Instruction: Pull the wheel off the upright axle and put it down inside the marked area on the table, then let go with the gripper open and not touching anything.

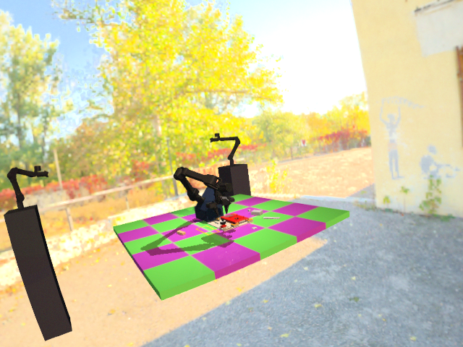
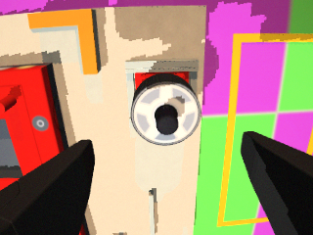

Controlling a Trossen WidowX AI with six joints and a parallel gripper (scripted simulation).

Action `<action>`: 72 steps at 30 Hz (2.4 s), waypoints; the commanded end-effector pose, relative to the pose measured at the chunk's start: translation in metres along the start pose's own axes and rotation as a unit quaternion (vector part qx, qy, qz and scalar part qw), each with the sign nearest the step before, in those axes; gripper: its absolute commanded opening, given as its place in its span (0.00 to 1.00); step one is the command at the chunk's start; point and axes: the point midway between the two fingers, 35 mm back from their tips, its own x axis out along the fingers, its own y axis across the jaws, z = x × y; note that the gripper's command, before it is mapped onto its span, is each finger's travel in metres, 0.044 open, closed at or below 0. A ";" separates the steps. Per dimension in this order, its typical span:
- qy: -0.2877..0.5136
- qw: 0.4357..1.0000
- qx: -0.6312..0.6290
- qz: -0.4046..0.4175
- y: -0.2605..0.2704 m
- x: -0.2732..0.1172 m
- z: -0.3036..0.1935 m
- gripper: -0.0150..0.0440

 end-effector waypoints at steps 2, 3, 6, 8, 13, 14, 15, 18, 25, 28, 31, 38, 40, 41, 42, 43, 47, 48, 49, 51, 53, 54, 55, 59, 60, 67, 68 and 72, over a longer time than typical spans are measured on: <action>0.007 1.000 -0.005 -0.005 -0.001 0.041 -0.004 0.76; 0.007 1.000 -0.005 -0.006 -0.002 0.047 -0.004 0.76; 0.008 1.000 -0.005 -0.006 -0.003 0.052 -0.004 0.76; 0.008 1.000 -0.005 -0.006 -0.003 0.052 -0.004 0.76; 0.011 1.000 -0.001 -0.004 -0.004 0.049 -0.005 0.62; 0.011 1.000 -0.001 -0.004 -0.004 0.049 -0.005 0.61; 0.011 1.000 -0.001 -0.004 -0.004 0.049 -0.005 0.60; 0.011 1.000 -0.001 -0.004 -0.004 0.049 -0.005 0.56; 0.011 1.000 -0.001 -0.004 -0.004 0.049 -0.005 0.38; 0.011 1.000 -0.001 -0.004 -0.004 0.048 -0.005 0.25; 0.011 1.000 -0.001 -0.004 -0.004 0.047 -0.005 0.25; 0.011 1.000 -0.001 -0.004 -0.004 0.045 -0.005 0.25; 0.011 1.000 -0.001 -0.004 -0.004 0.044 -0.005 0.25; 0.011 1.000 -0.002 -0.004 -0.004 0.044 -0.005 0.25; 0.011 1.000 -0.002 -0.004 -0.004 0.043 -0.005 0.25; 0.011 1.000 -0.002 -0.004 -0.004 0.043 -0.004 0.25; 0.011 1.000 -0.002 -0.004 -0.004 0.042 -0.004 0.25; 0.011 1.000 -0.002 -0.004 -0.004 0.041 -0.004 0.25; 0.011 1.000 -0.002 -0.004 -0.004 0.041 -0.004 0.25; 0.011 1.000 -0.002 -0.004 -0.004 0.040 -0.004 0.25; 0.010 1.000 -0.002 -0.004 -0.004 0.040 -0.004 0.25; 0.010 1.000 -0.002 -0.004 -0.004 0.039 -0.004 0.25; 0.010 1.000 -0.002 -0.004 -0.004 0.039 -0.004 0.25; 0.010 1.000 -0.002 -0.004 -0.004 0.038 -0.004 0.25; 0.010 1.000 -0.002 -0.004 -0.004 0.037 -0.004 0.25; 0.010 1.000 -0.002 -0.004 -0.003 0.035 -0.004 0.25; 0.010 1.000 -0.003 -0.004 -0.003 0.035 -0.004 0.25; 0.010 1.000 -0.003 -0.004 -0.003 0.034 -0.004 0.25</action>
